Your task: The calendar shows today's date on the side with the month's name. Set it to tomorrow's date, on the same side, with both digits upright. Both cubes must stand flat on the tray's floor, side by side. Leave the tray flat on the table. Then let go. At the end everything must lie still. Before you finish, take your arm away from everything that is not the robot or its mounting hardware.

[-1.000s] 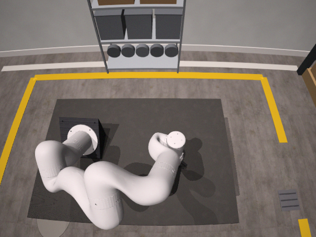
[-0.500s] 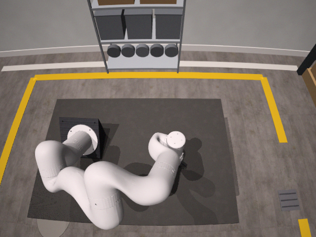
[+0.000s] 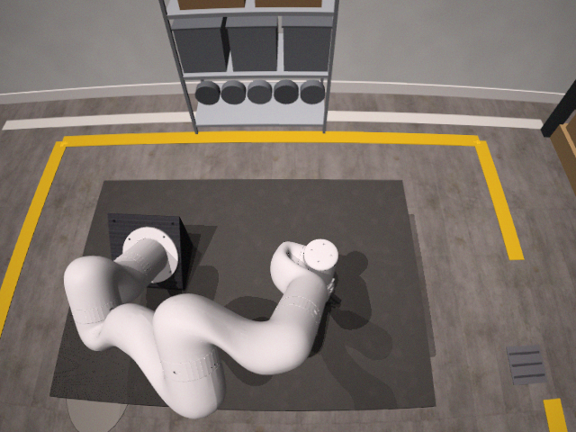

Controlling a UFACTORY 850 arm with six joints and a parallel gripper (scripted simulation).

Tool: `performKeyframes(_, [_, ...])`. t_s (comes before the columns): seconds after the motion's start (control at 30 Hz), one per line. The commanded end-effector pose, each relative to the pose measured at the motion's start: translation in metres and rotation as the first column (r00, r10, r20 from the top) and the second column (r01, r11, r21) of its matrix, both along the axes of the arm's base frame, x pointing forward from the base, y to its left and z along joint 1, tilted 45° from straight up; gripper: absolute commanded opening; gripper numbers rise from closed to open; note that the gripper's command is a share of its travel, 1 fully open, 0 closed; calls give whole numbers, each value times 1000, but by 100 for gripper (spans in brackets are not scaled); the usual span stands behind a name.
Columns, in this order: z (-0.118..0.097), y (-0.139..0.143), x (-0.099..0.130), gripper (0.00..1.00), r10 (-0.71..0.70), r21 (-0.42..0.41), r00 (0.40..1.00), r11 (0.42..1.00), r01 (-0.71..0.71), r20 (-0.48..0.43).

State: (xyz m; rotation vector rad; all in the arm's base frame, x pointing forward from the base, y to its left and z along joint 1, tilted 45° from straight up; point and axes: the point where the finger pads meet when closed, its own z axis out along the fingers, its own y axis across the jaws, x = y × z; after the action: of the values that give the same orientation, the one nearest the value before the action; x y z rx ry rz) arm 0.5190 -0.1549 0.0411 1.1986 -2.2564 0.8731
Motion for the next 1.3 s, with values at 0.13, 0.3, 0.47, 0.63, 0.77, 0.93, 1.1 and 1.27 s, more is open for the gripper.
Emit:
performKeyframes(0.13, [2,2,1,100,1,0,1000,1000,-1,1])
performKeyframes(0.3, [9,9,2,100,1,0,1000,1000,-1,1])
performKeyframes(0.47, [25,25,4,100,1,0,1000,1000,-1,1])
performKeyframes(0.63, [38,38,5,100,1,0,1000,1000,-1,1])
performKeyframes(0.77, [41,41,5,100,1,0,1000,1000,-1,1])
performKeyframes(0.93, [43,43,6,100,1,0,1000,1000,-1,1])
performKeyframes(1.1, [43,43,6,100,1,0,1000,1000,-1,1])
performKeyframes(1.27, [43,43,6,100,1,0,1000,1000,-1,1])
